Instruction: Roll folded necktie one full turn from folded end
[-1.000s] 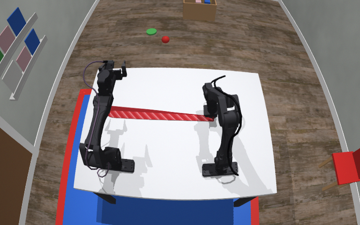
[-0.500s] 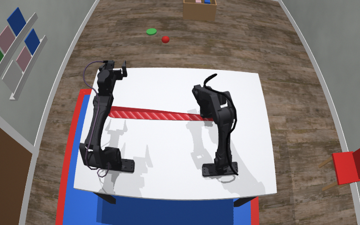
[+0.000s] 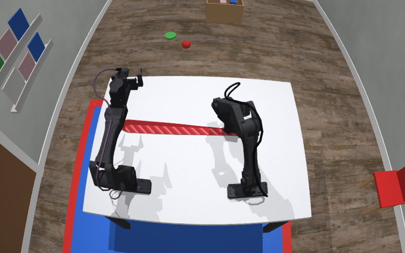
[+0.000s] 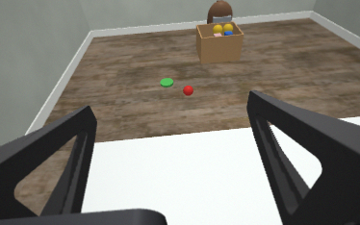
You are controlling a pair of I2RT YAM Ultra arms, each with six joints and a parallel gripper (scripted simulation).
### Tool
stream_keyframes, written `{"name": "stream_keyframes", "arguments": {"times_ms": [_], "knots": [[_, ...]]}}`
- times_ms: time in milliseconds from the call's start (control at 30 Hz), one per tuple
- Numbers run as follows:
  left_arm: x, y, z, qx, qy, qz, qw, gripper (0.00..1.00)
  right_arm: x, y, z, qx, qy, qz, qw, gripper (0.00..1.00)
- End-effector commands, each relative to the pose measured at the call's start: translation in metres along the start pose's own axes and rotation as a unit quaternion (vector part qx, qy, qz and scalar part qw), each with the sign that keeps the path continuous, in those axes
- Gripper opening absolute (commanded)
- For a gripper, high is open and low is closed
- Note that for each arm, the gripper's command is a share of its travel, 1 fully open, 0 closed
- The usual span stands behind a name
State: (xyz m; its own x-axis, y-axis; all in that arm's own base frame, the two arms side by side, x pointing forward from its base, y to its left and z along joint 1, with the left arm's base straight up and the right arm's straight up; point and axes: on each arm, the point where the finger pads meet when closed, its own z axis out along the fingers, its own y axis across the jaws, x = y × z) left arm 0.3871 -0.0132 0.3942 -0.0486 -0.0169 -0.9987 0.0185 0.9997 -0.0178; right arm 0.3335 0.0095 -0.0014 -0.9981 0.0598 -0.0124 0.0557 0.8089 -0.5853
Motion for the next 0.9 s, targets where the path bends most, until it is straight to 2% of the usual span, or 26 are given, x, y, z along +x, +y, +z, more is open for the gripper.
{"name": "stream_keyframes", "arguments": {"times_ms": [0, 867], "knots": [[-0.0205, 0.0021, -0.0050, 0.000, -0.023, -0.006, 1.000, 1.00, -0.0062, -0.0064, -0.0064, 0.016, -0.005, 0.013, 1.000, 0.06], [-0.0205, 0.0021, -0.0050, 0.000, -0.023, -0.006, 1.000, 1.00, -0.0063, -0.0067, -0.0068, 0.016, -0.005, 0.013, 1.000, 0.08]]}}
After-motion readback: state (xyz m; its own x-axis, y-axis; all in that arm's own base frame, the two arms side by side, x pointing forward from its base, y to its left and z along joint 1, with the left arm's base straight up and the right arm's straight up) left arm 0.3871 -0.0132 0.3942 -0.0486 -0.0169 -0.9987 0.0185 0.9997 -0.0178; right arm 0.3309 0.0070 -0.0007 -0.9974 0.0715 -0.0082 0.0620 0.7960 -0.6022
